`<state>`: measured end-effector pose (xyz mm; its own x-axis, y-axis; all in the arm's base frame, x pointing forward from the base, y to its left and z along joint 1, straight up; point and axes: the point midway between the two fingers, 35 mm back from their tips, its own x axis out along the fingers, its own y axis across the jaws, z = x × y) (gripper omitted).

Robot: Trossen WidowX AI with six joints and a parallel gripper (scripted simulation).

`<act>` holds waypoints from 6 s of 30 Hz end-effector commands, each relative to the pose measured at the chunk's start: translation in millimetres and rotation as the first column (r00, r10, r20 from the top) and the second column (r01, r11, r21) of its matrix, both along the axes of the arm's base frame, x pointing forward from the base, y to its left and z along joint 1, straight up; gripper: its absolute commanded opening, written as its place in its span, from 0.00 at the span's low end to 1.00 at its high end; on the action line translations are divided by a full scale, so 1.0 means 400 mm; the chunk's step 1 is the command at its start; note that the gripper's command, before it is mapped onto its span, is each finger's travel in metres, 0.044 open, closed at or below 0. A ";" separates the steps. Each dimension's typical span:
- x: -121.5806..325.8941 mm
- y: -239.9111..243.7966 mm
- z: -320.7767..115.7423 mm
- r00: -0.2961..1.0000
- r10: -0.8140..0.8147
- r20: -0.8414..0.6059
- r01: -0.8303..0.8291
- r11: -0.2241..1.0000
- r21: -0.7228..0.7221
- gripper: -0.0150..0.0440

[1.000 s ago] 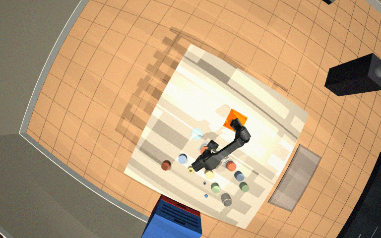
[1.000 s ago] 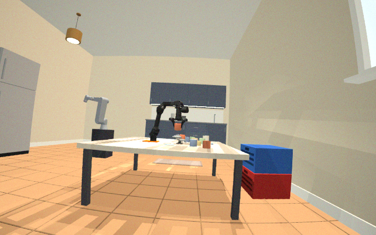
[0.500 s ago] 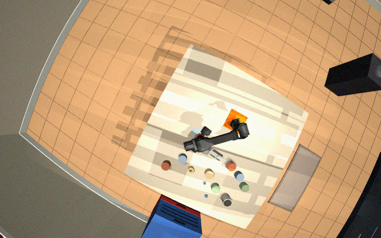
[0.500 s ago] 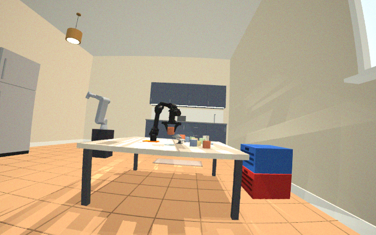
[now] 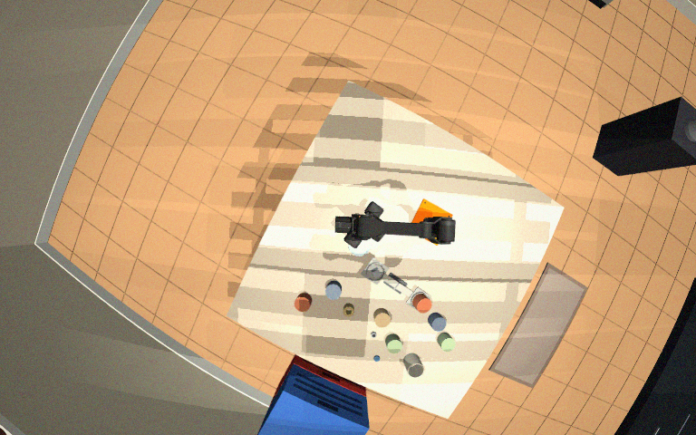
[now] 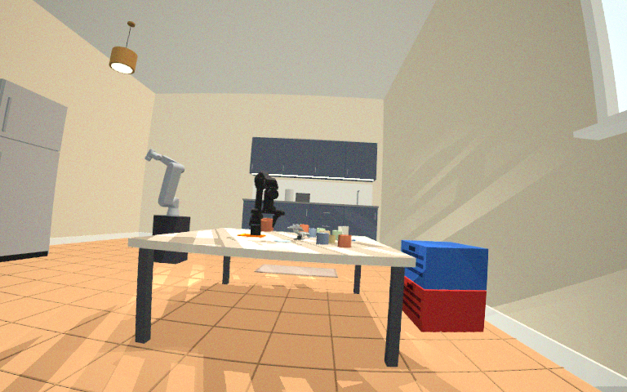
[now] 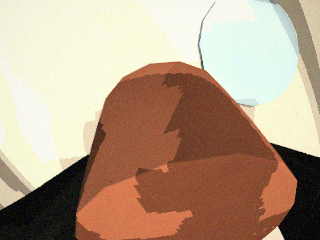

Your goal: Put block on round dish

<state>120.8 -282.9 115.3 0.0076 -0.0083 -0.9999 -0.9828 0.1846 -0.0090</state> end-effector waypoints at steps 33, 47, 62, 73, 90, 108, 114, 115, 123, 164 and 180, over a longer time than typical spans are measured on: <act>-0.025 -0.011 -0.136 1.000 0.008 0.002 -0.008 1.000 -0.013 0.43; -0.024 -0.014 -0.087 1.000 0.009 0.002 -0.009 1.000 -0.015 1.00; 0.086 0.021 0.028 1.000 -0.021 0.008 0.021 0.999 -0.050 0.69; 0.309 0.208 0.093 0.943 -0.332 0.028 0.333 0.943 -0.010 0.69; 0.401 0.351 0.112 0.865 -0.501 0.021 0.501 0.865 0.011 0.69; 0.404 0.350 0.039 0.865 -0.501 0.021 0.501 0.865 0.011 0.69; 0.404 0.350 0.015 0.865 -0.501 0.021 0.501 0.865 0.011 0.69; 0.403 0.350 0.011 0.865 -0.501 0.021 0.501 0.865 0.011 0.69; 0.403 0.350 0.001 0.865 -0.501 0.021 0.501 0.865 0.011 0.52; 0.365 0.253 0.158 0.865 -0.501 0.022 0.501 0.865 0.007 0.25; 0.230 0.080 -0.015 0.865 -0.501 0.020 0.501 0.865 -0.002 0.25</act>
<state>212.4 -248.6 111.5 0.0124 -0.0152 -0.9998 -0.7490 0.6623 -0.0194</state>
